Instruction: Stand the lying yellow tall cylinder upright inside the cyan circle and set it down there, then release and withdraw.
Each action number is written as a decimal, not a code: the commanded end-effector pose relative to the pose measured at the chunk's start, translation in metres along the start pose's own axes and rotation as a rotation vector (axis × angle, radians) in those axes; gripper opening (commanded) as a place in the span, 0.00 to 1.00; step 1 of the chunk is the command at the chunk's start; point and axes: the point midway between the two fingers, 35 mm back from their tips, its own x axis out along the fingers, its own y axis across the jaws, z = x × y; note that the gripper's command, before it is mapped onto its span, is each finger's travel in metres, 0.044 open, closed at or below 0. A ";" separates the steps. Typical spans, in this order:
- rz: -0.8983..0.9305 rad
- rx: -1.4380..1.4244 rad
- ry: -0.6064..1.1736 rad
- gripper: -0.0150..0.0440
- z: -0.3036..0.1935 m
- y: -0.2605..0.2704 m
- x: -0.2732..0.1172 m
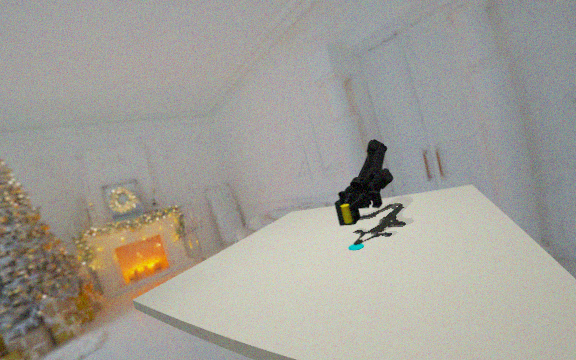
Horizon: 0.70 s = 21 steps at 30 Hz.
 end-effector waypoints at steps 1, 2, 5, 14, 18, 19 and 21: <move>0.009 0.028 -0.026 0.43 0.001 -0.002 -0.003; 0.012 0.034 -0.031 0.43 0.001 -0.002 -0.004; 0.020 0.051 -0.047 0.43 0.002 -0.002 -0.006; 0.024 0.060 -0.054 0.43 0.003 -0.002 -0.007; 0.024 0.060 -0.054 0.43 0.003 -0.002 -0.007; 0.024 0.060 -0.054 0.43 0.003 -0.002 -0.007; 0.024 0.060 -0.054 0.43 0.003 -0.002 -0.007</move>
